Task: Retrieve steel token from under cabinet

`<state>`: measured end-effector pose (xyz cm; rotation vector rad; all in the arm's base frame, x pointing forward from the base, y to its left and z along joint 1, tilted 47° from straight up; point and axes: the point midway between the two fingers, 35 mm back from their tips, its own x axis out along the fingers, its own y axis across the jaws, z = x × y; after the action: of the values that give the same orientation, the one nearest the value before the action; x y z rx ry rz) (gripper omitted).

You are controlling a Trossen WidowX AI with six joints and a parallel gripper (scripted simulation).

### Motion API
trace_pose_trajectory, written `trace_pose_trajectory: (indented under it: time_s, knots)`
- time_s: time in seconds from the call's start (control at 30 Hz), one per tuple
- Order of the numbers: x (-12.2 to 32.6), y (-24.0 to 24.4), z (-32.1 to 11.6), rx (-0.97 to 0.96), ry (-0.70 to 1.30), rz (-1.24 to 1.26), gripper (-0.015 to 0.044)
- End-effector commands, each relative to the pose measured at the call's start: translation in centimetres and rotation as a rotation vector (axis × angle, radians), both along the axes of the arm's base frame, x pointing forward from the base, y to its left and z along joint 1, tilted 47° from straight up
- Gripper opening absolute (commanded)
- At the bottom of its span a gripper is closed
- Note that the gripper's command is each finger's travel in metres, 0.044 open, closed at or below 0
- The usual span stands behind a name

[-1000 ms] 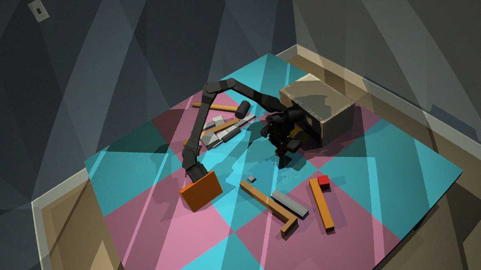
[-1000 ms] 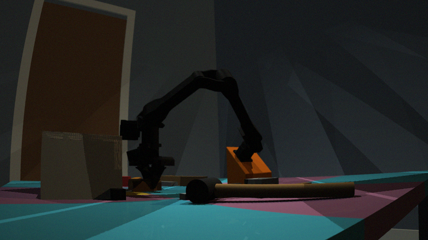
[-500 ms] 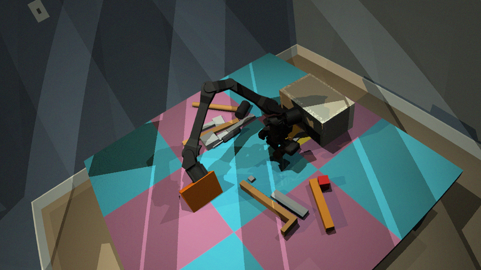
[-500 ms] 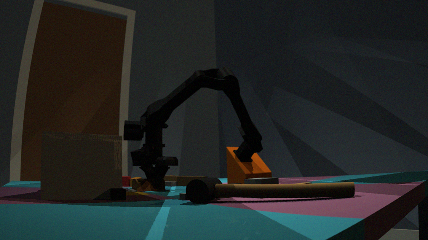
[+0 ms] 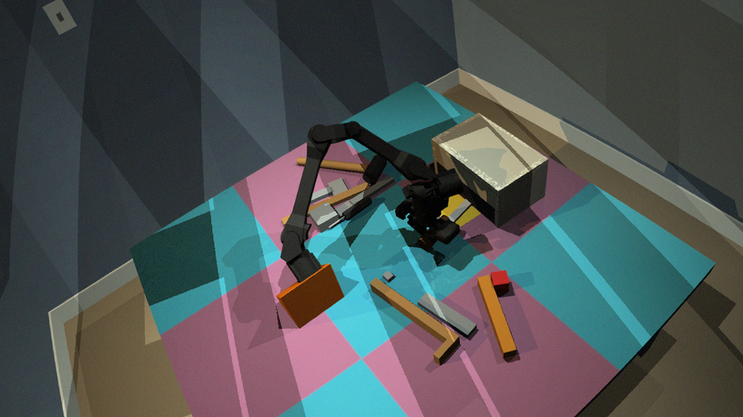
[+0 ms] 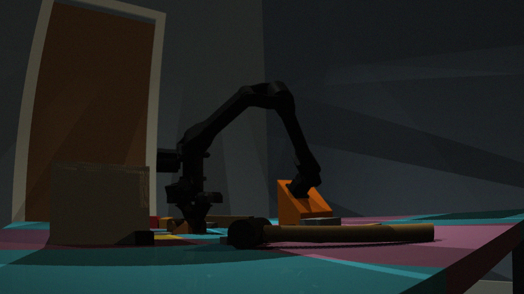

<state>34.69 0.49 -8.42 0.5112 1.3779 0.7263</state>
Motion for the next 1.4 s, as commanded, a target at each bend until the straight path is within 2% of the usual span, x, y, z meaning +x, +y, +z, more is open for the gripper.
trace_pose_trajectory:
  time_s: [0.0, 1.37]
  knots:
    - [-0.7, 0.0, -0.2, 0.0, 0.002, 0.003, 0.0]
    - [-5.5, -0.6, -1.0, -0.001, 0.005, 0.003, 0.0]
